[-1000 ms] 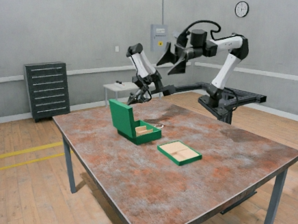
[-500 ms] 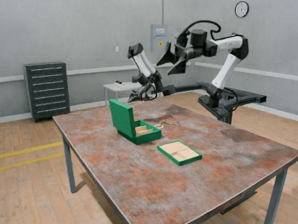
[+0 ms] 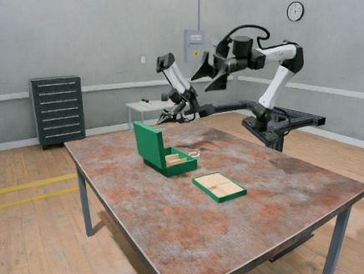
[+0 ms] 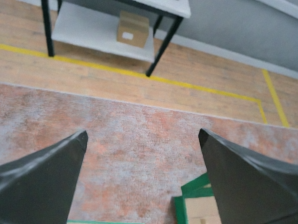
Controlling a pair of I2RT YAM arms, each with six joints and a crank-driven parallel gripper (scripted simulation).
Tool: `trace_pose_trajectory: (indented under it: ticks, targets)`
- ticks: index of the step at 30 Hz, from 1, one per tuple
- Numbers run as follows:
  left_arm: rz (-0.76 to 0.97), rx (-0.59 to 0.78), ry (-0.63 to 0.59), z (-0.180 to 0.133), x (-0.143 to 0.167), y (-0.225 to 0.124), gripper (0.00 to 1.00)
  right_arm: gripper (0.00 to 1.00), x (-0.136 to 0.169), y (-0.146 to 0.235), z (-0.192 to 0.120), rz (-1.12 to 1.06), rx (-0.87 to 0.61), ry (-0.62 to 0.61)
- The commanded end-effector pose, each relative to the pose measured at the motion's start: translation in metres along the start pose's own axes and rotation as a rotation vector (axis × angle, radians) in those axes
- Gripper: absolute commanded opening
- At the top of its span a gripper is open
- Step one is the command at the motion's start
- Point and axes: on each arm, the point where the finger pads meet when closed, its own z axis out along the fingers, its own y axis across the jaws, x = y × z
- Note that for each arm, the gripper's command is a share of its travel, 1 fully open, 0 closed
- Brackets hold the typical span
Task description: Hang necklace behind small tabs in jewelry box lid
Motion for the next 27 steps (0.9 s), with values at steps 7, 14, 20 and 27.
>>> trace_pose_trajectory:
  ticks: [7,14,20,27]
  targets:
    - [0.017,0.024,-0.105,-0.003,-0.04,-0.004,1.0,0.0,0.002,-0.01,0.0,0.021,0.05,0.0]
    - [0.017,0.024,-0.105,-0.003,-0.04,-0.004,1.0,0.0,0.002,-0.011,0.0,0.021,0.05,0.0]
    - [0.017,0.024,-0.105,-0.003,-0.04,-0.004,1.0,0.0,0.005,-0.026,-0.007,0.066,0.1,0.025]
    - [0.017,0.024,-0.105,-0.003,-0.04,-0.004,1.0,0.0,0.002,-0.023,-0.015,0.041,0.057,0.042]
